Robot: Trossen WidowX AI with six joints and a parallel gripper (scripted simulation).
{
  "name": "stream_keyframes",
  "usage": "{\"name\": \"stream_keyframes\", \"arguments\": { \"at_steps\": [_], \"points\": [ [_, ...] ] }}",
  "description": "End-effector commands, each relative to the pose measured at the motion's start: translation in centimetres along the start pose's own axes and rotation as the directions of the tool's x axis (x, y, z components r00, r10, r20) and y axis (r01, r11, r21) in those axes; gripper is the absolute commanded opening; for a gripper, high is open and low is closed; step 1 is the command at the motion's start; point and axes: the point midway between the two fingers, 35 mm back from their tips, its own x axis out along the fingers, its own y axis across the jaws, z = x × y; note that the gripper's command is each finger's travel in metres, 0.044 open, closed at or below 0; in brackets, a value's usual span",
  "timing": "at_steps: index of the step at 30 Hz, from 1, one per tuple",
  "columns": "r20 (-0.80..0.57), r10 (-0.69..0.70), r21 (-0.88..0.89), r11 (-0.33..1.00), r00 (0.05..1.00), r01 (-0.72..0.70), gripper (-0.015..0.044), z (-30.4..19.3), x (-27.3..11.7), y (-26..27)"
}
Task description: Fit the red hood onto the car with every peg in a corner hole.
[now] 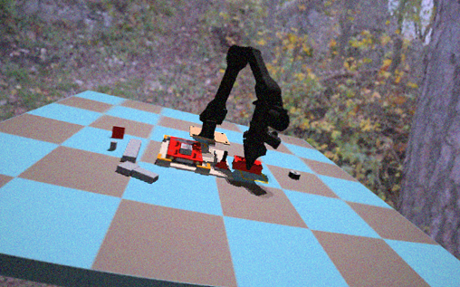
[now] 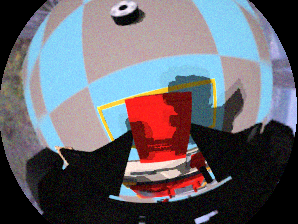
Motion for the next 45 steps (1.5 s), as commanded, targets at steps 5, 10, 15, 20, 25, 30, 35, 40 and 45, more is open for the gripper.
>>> {"name": "stream_keyframes", "arguments": {
  "at_steps": [5, 10, 15, 20, 25, 30, 35, 40, 45],
  "points": [
    [0.0, 0.0, 0.0, 1.0, 1.0, 0.0, 0.0302, 0.0, 0.0, 0.0],
    [0.0, 0.001, 0.0, 1.0, 1.0, -0.001, 0.0249, 0.0, 0.0, 0.0],
    [0.0, 0.001, 0.0, 1.0, 1.0, -0.001, 0.0117, 0.0, -0.4, 0.0],
    [0.0, 0.001, 0.0, 1.0, 1.0, -0.001, 0.0, 0.0, -1.2, 0.0],
    [0.0, 0.001, 0.0, 1.0, 1.0, -0.001, 0.0, 0.0, -2.5, 0.0],
    [0.0, 0.001, 0.0, 1.0, 1.0, -0.001, 0.0, 0.0, -3.8, 0.0],
    [0.0, 0.001, 0.0, 1.0, 1.0, -0.001, 0.0, 0.0, -5.4, 0.0],
    [0.0, 0.001, 0.0, 1.0, 1.0, -0.001, 0.0, 0.0, -6.9, 0.0],
    [0.0, 0.001, 0.0, 1.0, 1.0, -0.001, 0.0, 0.0, -8.3, 0.0]
  ]
}}
